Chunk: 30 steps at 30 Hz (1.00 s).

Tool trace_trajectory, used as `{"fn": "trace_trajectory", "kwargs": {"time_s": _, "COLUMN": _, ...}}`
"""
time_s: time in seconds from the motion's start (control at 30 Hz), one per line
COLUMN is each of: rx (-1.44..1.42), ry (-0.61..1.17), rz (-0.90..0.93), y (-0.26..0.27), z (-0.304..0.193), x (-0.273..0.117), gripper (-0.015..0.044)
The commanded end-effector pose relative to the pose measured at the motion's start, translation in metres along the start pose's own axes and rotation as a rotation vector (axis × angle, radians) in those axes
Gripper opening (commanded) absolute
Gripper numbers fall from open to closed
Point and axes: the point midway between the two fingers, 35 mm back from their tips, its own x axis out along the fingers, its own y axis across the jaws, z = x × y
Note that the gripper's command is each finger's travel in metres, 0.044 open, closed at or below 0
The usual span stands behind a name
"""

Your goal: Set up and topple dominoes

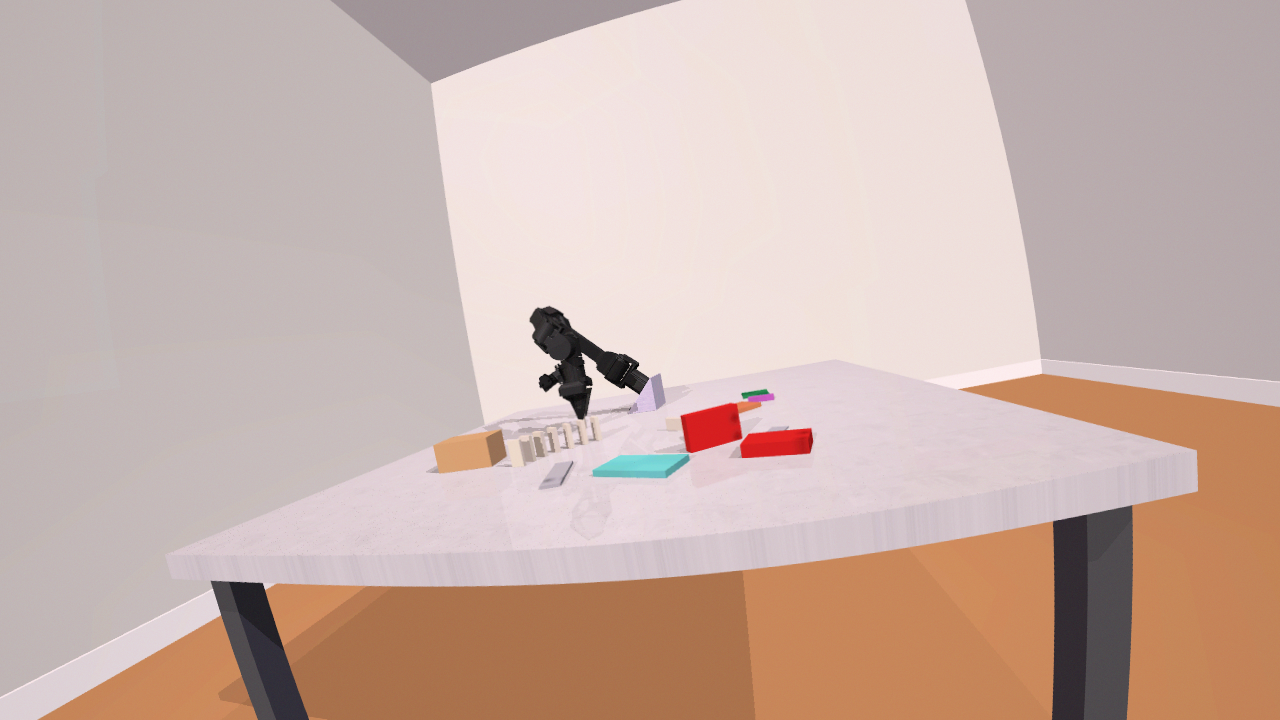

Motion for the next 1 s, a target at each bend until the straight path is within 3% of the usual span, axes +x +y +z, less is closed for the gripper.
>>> {"fn": "trace_trajectory", "kwargs": {"time_s": 0.0, "rx": -0.006, "ry": -0.005, "rz": 0.000, "y": 0.000, "z": 0.000, "x": 0.001, "gripper": 0.0256}}
{"fn": "trace_trajectory", "kwargs": {"time_s": 0.2, "rx": -0.006, "ry": -0.005, "rz": 0.000, "y": 0.000, "z": 0.000, "x": 0.001, "gripper": 0.0107}}
{"fn": "trace_trajectory", "kwargs": {"time_s": 0.53, "rx": -0.007, "ry": -0.004, "rz": 0.003, "y": 0.000, "z": 0.000, "x": -0.002, "gripper": 0.0107}}
{"fn": "trace_trajectory", "kwargs": {"time_s": 0.8, "rx": -0.073, "ry": 0.029, "rz": 0.125, "y": -0.002, "z": -0.001, "x": -0.105, "gripper": 0.0107}}
{"fn": "trace_trajectory", "kwargs": {"time_s": 0.97, "rx": -0.084, "ry": 0.030, "rz": 0.132, "y": -0.003, "z": -0.001, "x": -0.114, "gripper": 0.0107}}
